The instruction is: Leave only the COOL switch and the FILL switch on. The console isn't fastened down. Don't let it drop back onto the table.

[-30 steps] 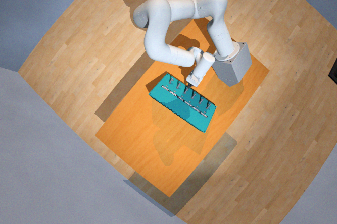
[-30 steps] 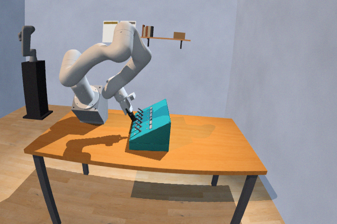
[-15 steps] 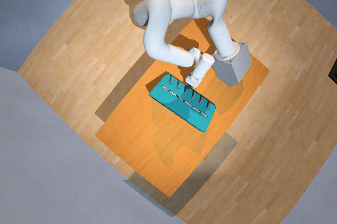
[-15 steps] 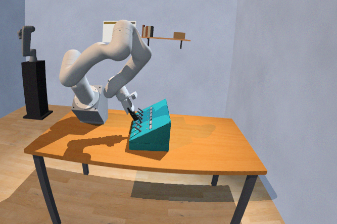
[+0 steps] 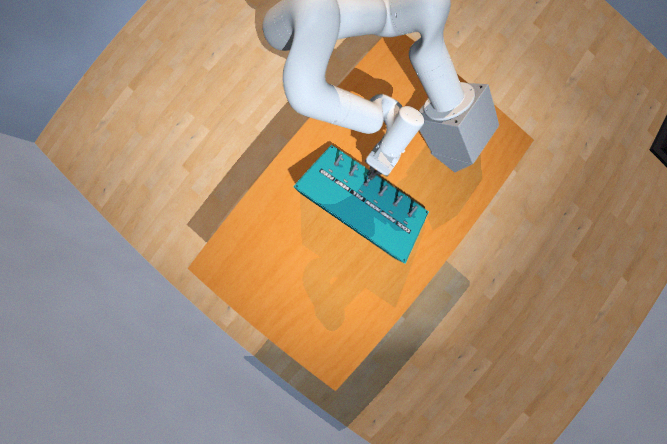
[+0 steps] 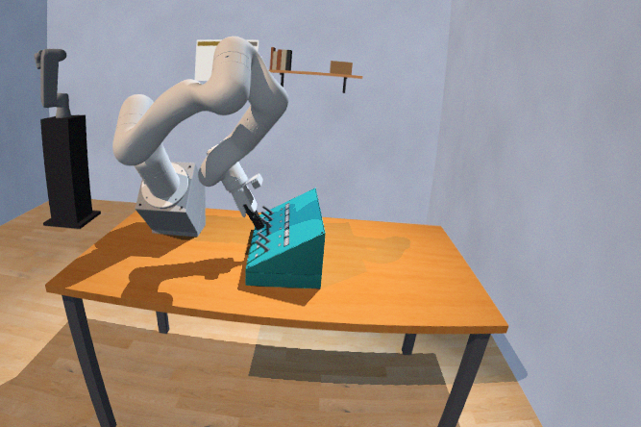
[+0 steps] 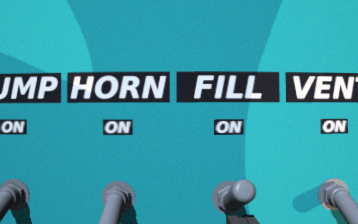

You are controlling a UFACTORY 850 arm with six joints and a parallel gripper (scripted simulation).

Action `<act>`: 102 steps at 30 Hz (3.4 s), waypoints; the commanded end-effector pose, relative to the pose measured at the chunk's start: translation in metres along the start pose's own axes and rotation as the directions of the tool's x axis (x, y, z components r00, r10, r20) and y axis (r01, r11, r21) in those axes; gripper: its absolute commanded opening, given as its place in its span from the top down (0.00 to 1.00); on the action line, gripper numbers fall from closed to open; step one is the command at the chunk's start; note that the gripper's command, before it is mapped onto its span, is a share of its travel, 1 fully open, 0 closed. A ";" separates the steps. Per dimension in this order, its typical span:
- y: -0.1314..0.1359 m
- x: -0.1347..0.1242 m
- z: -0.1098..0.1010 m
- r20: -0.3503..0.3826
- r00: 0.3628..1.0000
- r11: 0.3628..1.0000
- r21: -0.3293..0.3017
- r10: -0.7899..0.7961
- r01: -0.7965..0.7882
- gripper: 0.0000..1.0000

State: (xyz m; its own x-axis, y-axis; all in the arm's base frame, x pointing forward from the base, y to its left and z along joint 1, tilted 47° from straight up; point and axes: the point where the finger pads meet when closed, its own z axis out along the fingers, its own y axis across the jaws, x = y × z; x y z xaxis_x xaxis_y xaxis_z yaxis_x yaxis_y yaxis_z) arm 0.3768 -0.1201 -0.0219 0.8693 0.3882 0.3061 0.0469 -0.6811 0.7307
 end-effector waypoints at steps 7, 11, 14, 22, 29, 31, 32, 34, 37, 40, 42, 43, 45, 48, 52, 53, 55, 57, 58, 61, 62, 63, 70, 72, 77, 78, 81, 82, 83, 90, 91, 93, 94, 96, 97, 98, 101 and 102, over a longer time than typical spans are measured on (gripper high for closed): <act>0.000 0.001 0.000 -0.001 1.000 1.000 0.000 0.000 0.000 1.00; 0.000 0.001 0.000 -0.001 1.000 1.000 0.000 0.000 0.000 1.00; 0.000 0.001 0.000 -0.001 1.000 1.000 0.000 0.000 0.000 1.00; 0.000 0.000 0.000 -0.001 1.000 1.000 0.000 0.000 0.000 1.00; 0.000 -0.010 0.000 -0.001 1.000 1.000 0.000 0.000 0.000 1.00; 0.000 -0.011 0.000 -0.001 1.000 1.000 0.000 0.000 0.000 1.00; 0.000 -0.011 0.000 -0.001 1.000 1.000 0.000 0.000 0.000 1.00; 0.000 -0.011 0.000 -0.001 1.000 1.000 0.000 0.000 0.000 1.00; 0.000 -0.011 0.000 -0.001 1.000 1.000 0.000 0.000 0.000 1.00; 0.000 -0.011 -0.005 -0.001 1.000 1.000 0.000 0.000 0.000 1.00; 0.000 -0.011 -0.012 -0.001 1.000 1.000 0.000 0.000 0.000 1.00; 0.000 -0.011 -0.017 -0.001 1.000 1.000 0.000 0.000 0.000 1.00; 0.000 -0.011 -0.028 -0.001 1.000 1.000 0.000 0.000 0.000 1.00; 0.000 -0.011 -0.049 -0.001 1.000 1.000 0.000 0.000 0.000 1.00; 0.000 -0.011 -0.063 -0.001 1.000 1.000 0.000 0.000 0.000 1.00; 0.000 -0.011 -0.070 -0.001 1.000 1.000 0.000 0.000 0.000 1.00; 0.000 -0.011 -0.084 -0.001 1.000 1.000 0.000 0.000 0.000 1.00; 0.000 -0.011 -0.095 -0.001 1.000 1.000 0.000 0.000 0.000 1.00; 0.000 -0.011 -0.101 -0.001 1.000 1.000 0.000 0.000 0.000 1.00; 0.000 -0.011 -0.112 -0.001 1.000 1.000 0.000 0.000 0.000 1.00; 0.000 -0.011 -0.114 -0.001 1.000 1.000 0.000 0.000 0.000 1.00; 0.000 -0.011 -0.116 -0.001 1.000 1.000 0.000 0.000 0.000 1.00; 0.000 -0.011 -0.118 -0.001 1.000 1.000 0.000 0.000 0.000 1.00; -0.001 -0.011 -0.118 -0.001 1.000 1.000 0.000 0.000 0.000 1.00; -0.074 -0.002 -0.115 0.006 1.000 1.000 0.006 -0.007 0.007 1.00; -0.074 -0.002 -0.115 0.006 1.000 1.000 0.006 -0.007 0.007 1.00; -0.108 -0.004 -0.116 0.007 1.000 1.000 0.007 -0.008 0.008 1.00; -0.108 -0.004 -0.116 0.007 1.000 1.000 0.007 -0.008 0.008 1.00; -0.108 -0.004 -0.116 0.007 1.000 1.000 0.007 -0.008 0.008 1.00; -0.172 -0.019 -0.117 0.004 1.000 1.000 0.004 -0.005 0.005 1.00; -0.172 -0.019 -0.117 0.004 1.000 1.000 0.004 -0.005 0.005 1.00; -0.194 -0.027 -0.117 0.002 1.000 1.000 0.002 -0.003 0.003 1.00; -0.194 -0.027 -0.117 0.002 1.000 1.000 0.002 -0.003 0.003 1.00; -0.209 -0.033 -0.118 0.000 1.000 1.000 0.001 -0.001 0.001 1.00; -0.209 -0.033 -0.118 0.000 1.000 1.000 0.001 -0.001 0.001 1.00; -0.215 -0.037 -0.118 0.000 1.000 1.000 0.000 0.000 0.000 1.00; -0.216 -0.037 -0.118 -0.001 1.000 1.000 0.000 0.000 0.000 1.00; -0.216 -0.037 -0.118 -0.001 1.000 1.000 0.000 0.000 0.000 1.00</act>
State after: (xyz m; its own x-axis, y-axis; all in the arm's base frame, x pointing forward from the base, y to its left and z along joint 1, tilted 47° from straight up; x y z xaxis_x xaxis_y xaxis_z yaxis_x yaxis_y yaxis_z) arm 0.2802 0.0765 -0.1079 0.8693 0.3901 0.3036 0.0550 -0.6868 0.7248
